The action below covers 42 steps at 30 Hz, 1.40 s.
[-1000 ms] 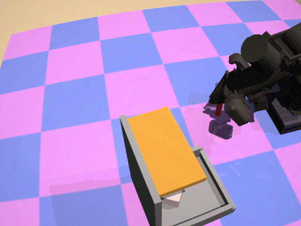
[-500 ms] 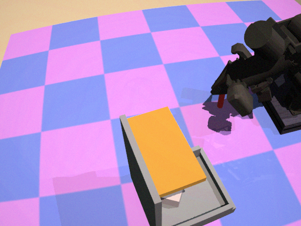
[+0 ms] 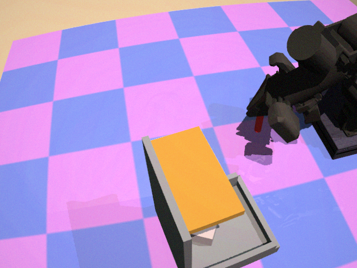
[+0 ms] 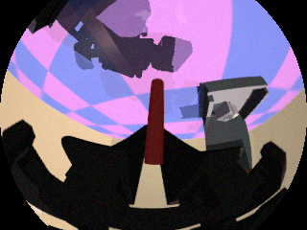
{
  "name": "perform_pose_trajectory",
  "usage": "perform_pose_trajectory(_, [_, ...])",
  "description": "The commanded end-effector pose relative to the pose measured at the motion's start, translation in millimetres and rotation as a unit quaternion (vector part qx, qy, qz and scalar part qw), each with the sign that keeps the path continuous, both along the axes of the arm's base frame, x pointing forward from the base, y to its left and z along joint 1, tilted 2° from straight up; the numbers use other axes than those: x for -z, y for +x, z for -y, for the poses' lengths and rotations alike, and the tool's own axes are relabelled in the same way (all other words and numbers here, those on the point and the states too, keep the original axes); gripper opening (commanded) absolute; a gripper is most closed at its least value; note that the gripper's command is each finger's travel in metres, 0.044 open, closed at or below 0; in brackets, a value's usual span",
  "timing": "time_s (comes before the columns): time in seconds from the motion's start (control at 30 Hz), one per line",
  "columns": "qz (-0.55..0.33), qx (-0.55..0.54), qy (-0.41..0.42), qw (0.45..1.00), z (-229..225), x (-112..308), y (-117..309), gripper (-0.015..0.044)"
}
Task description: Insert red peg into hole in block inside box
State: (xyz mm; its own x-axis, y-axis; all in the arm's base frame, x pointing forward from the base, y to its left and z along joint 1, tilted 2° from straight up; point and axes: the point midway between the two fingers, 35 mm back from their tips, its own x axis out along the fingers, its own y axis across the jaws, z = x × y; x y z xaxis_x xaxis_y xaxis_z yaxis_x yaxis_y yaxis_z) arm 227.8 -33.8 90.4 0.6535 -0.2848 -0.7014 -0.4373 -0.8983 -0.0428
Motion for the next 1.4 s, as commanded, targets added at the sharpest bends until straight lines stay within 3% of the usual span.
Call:
perform_pose_trajectory(0.0, [0.005, -0.007, -0.001, 1.000, -4, -5, 7, 0.0000])
perform_pose_trajectory(1.37, [0.010, -0.098, -0.001, 0.995, -69, -16, 62, 0.0000])
